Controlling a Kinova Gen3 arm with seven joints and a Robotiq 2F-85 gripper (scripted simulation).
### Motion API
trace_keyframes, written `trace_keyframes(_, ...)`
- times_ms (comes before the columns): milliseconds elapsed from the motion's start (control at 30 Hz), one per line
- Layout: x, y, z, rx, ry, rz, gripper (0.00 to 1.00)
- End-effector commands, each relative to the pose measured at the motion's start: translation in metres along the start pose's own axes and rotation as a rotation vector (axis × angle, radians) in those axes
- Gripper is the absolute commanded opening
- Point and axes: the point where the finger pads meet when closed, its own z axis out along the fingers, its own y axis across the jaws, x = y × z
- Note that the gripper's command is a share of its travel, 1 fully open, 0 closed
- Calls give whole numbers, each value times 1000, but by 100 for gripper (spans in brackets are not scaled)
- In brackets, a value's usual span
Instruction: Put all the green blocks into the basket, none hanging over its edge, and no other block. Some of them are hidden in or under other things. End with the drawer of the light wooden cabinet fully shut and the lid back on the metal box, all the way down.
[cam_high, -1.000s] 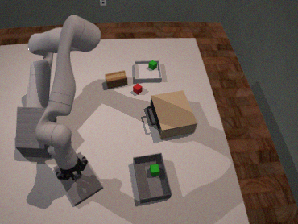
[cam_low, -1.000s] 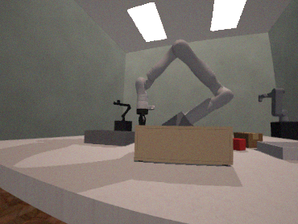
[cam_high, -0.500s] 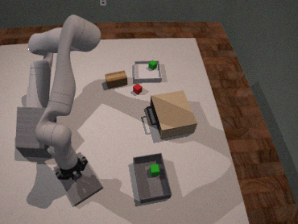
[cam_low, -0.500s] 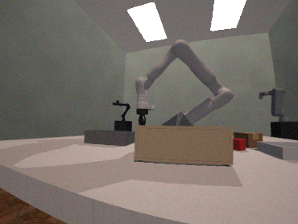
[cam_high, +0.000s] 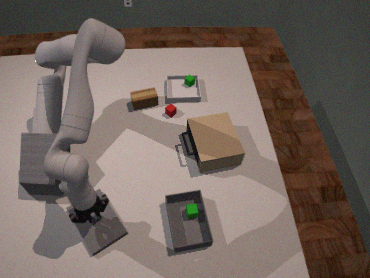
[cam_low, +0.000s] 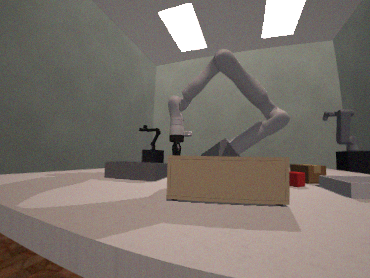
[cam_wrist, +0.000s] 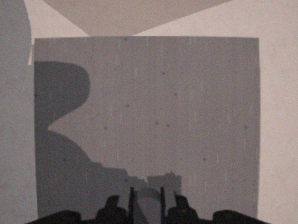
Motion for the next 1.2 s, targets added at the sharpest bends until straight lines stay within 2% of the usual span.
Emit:
trace_keyframes(0, -1, 0, -1, 0, -2, 0, 10)
trace_keyframes(33, -1, 0, -1, 0, -2, 0, 10)
trace_keyframes(67, -1, 0, -1, 0, -2, 0, 40)
trace_keyframes(1167, -1, 0, -1, 0, -2, 0, 40)
